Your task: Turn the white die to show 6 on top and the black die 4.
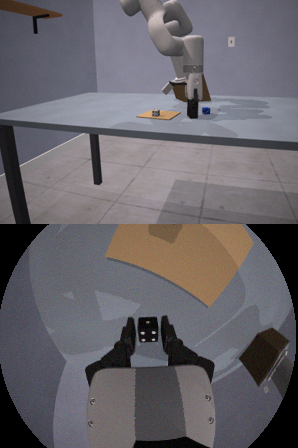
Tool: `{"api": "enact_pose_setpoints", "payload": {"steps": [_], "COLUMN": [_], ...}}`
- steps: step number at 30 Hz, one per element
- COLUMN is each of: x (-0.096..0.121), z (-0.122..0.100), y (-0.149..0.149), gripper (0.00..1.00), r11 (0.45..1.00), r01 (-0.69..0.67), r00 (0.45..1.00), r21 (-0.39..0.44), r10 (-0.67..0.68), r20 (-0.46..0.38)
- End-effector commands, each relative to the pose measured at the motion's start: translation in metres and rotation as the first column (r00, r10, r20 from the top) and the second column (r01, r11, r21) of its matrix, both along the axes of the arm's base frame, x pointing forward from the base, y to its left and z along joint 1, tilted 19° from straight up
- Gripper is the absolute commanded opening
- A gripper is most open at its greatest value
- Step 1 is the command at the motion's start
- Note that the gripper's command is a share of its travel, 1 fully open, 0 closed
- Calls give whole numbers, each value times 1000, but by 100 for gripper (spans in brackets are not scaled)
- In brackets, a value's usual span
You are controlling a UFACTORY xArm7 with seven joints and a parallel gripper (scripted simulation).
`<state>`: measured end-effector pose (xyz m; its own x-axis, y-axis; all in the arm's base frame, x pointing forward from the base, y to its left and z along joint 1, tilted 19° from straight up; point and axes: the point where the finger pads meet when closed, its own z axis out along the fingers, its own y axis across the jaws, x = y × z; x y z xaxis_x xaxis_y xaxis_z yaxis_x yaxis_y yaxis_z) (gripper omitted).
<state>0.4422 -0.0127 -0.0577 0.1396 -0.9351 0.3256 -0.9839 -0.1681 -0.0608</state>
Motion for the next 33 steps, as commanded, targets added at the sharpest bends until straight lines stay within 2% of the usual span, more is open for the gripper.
{"api": "enact_pose_setpoints", "payload": {"steps": [1,21,22,33], "x": [1,1,1,1], "z": [1,1,1,1], "y": [1,1,1,1], "gripper": [42,42,21,21], "r11": [1000,1000,1000,1000], "r01": [-2,-2,-2,-2], "r00": [1000,1000,1000,1000], "r21": [1,1,1,1], "r10": [2,2,2,2], "r20": [3,3,3,3]}}
